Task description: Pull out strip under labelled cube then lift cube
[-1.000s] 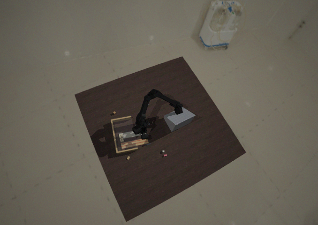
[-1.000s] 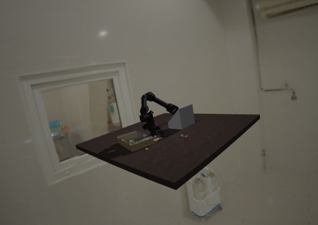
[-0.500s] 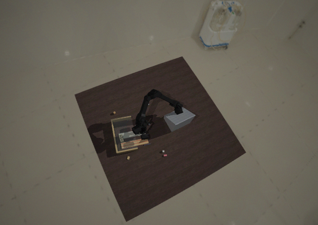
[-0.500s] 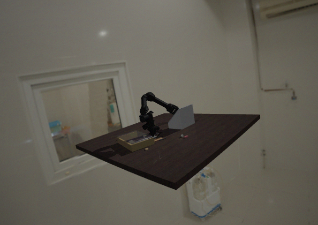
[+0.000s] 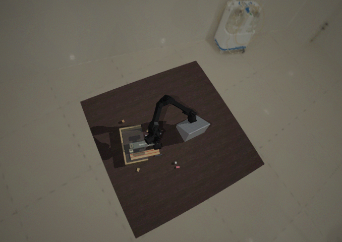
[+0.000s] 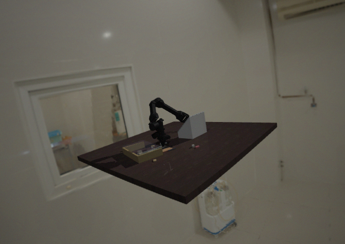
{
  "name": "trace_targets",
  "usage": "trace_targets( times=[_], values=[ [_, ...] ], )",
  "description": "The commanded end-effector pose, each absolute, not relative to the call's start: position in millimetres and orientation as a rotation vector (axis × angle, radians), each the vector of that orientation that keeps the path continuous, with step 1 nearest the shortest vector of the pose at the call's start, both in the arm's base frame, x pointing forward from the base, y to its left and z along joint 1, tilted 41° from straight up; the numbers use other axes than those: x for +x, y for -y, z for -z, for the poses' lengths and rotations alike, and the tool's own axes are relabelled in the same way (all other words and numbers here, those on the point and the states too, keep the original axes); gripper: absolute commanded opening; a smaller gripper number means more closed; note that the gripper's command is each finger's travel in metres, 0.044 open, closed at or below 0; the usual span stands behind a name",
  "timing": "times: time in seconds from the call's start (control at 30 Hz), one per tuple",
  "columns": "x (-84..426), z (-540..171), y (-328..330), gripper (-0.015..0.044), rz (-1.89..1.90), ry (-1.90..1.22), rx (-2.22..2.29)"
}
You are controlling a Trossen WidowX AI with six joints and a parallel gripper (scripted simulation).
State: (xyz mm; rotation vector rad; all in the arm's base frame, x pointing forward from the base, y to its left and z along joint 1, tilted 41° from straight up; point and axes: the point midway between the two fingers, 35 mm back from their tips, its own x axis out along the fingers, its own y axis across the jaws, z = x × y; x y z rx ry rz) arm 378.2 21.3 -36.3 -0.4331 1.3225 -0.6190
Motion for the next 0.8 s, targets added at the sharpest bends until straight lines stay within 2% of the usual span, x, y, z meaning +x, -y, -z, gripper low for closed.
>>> trace_targets(
  times=[0.0,0.77],
  values=[
    [366.0,43.1,-18.8,0.0000,0.624,-1.342,-0.432],
    [332.5,50.8,-20.0,0.0000,0.624,-1.345,-0.433]
  ],
)
